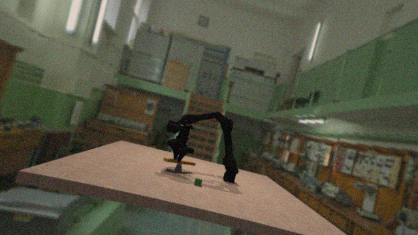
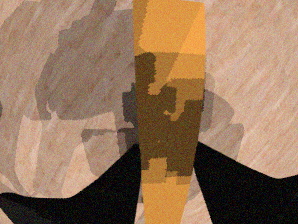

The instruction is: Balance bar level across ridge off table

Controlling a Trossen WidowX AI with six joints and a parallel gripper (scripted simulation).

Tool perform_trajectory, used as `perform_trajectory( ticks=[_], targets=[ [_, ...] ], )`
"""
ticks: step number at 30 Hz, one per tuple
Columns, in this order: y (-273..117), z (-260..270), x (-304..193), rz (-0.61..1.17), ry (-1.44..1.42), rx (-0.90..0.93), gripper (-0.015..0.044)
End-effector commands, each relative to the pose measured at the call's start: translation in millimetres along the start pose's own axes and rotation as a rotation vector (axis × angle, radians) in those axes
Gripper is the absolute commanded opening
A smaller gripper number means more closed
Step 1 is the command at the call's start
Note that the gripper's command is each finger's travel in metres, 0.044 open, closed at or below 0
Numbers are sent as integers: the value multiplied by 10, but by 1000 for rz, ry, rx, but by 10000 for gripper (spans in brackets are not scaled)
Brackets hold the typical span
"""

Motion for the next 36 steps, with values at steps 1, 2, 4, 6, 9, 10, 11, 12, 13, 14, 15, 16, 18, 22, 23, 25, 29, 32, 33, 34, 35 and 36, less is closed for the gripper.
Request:
perform_trajectory(
  ticks=[1,2,4,6,9,10,11,12,13,14,15,16,18,22,23,25,29,32,33,34,35,36],
  targets=[
    [11,2,2,-1,2,2,0],
    [12,2,1,-1,2,2,0],
    [13,2,1,-1,2,2,0],
    [16,2,1,-1,2,2,0],
    [17,2,1,-1,2,2,0],
    [19,2,1,-1,2,2,0],
    [19,2,1,-1,2,2,0],
    [20,2,1,-1,2,2,0],
    [21,2,1,-1,2,2,0],
    [22,2,1,-1,2,2,0],
    [22,2,1,-1,2,2,0],
    [23,2,1,-1,2,2,0],
    [26,2,1,-1,2,2,0],
    [29,2,1,-1,2,2,0],
    [29,2,1,-1,2,2,0],
    [31,2,0,-1,2,2,0],
    [34,3,0,-1,2,2,0],
    [37,3,0,-1,2,2,0],
    [37,3,0,-1,2,2,0],
    [39,3,0,-1,2,2,0],
    [39,3,0,-1,2,2,0],
    [40,3,0,-1,2,2,0]
  ],
)
Point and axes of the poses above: the point midway between the two fingers, 35 mm back from their tips, its own y axis out along the fingers, its own z axis across the jaws, x = y × z, the point moved 2 cm from there along -y, back along the fingers, and after that the axes turned 13 degrees about -y, right-handed, at the moved point
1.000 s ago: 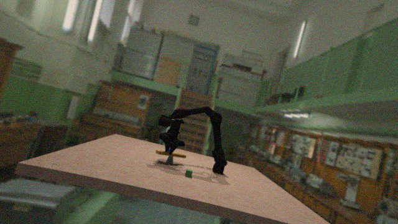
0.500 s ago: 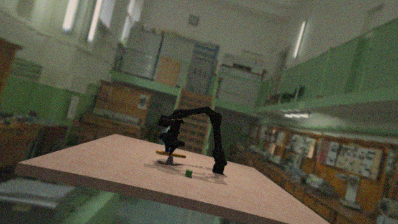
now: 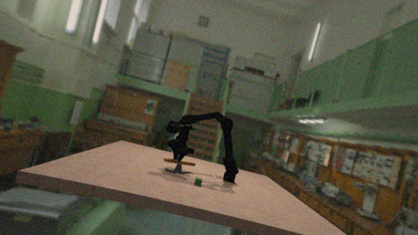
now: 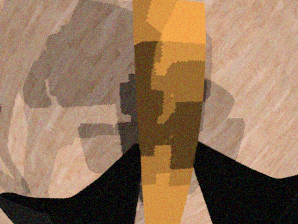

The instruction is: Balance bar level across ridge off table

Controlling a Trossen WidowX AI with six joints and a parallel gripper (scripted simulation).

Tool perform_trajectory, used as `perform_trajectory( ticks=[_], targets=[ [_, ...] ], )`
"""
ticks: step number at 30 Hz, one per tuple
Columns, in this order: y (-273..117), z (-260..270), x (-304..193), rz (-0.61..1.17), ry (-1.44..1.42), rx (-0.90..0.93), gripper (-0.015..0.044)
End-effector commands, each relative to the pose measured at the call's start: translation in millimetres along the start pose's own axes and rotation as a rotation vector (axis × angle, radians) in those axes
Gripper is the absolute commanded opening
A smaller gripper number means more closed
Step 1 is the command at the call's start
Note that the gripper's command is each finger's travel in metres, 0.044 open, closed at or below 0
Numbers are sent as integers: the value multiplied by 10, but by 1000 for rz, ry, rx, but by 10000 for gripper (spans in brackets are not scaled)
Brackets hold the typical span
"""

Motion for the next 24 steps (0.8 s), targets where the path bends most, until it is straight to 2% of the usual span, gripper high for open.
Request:
perform_trajectory(
  ticks=[1,24],
  targets=[
    [17,3,1,0,2,2,0],
    [36,3,1,0,2,2,0]
  ],
)
Point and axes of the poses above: the point midway between the two fingers, 35 mm back from their tips, its own y axis out along the fingers, its own z axis across the jaws, x = y × z, the point moved 2 cm from there along -y, back along the fingers, and after that the axes turned 13 degrees about -y, right-handed, at the moved point
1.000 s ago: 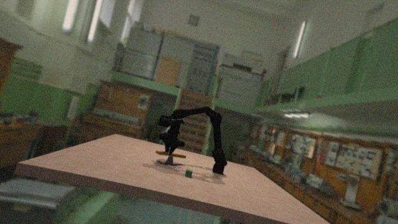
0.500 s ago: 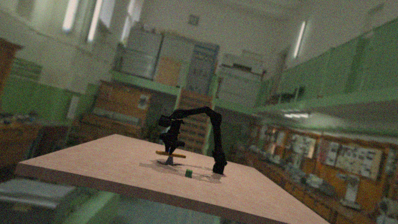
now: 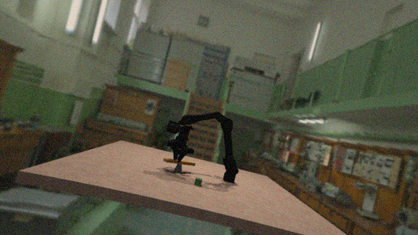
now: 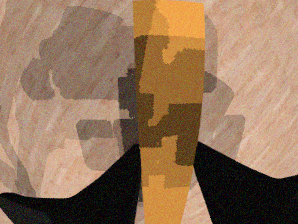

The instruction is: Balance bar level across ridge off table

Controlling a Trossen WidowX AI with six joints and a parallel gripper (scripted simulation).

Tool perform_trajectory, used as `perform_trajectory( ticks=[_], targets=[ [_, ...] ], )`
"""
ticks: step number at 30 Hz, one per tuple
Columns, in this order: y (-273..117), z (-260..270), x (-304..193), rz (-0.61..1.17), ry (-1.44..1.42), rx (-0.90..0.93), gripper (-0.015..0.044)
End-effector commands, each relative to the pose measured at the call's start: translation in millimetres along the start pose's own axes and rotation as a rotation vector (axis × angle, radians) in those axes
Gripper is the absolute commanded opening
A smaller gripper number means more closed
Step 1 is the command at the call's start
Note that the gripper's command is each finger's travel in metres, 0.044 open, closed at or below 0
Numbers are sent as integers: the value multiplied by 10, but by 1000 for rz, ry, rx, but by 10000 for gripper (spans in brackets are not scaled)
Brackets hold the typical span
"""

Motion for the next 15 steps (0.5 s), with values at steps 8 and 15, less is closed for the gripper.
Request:
perform_trajectory(
  ticks=[8,15],
  targets=[
    [32,3,0,1,2,3,0],
    [38,3,1,1,2,3,0]
  ],
)
Point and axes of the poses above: the point midway between the two fingers, 35 mm back from their tips, its own y axis out along the fingers, its own z axis across the jaws, x = y × z, the point moved 2 cm from there along -y, back along the fingers, and after that the axes turned 13 degrees about -y, right-handed, at the moved point
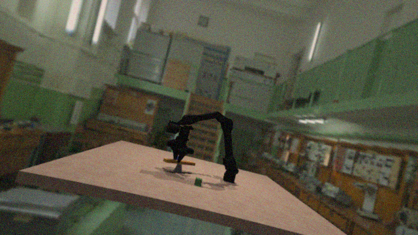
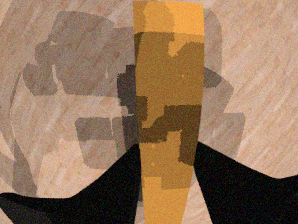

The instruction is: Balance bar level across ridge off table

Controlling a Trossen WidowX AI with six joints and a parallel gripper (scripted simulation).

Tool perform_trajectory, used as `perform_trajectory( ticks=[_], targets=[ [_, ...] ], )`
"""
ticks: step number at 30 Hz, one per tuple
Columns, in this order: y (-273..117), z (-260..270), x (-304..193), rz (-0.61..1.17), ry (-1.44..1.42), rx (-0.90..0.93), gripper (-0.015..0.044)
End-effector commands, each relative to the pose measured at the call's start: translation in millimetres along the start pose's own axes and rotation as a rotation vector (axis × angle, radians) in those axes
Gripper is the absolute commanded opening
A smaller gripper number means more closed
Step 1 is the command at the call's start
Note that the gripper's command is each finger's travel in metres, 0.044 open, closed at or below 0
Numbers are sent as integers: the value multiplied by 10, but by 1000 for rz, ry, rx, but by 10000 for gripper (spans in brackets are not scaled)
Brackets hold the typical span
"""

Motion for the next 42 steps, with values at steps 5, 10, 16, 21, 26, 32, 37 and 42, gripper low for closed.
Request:
perform_trajectory(
  ticks=[5,10,16,21,26,32,37,42],
  targets=[
    [36,4,0,2,2,4,0],
    [40,4,0,2,2,4,0],
    [7,3,1,2,2,4,0],
    [7,3,3,2,2,4,0],
    [0,-1,4,-1,0,-1,0],
    [0,-1,4,-1,0,-1,0],
    [0,-1,4,-1,0,-1,0],
    [0,-1,4,-1,0,-1,0]
  ],
)
Point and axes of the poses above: the point midway between the two fingers, 35 mm back from their tips, its own y axis out along the fingers, its own z axis across the jaws, x = y × z, the point moved 2 cm from there along -y, back along the fingers, and after that the axes turned 13 degrees about -y, right-handed, at the moved point
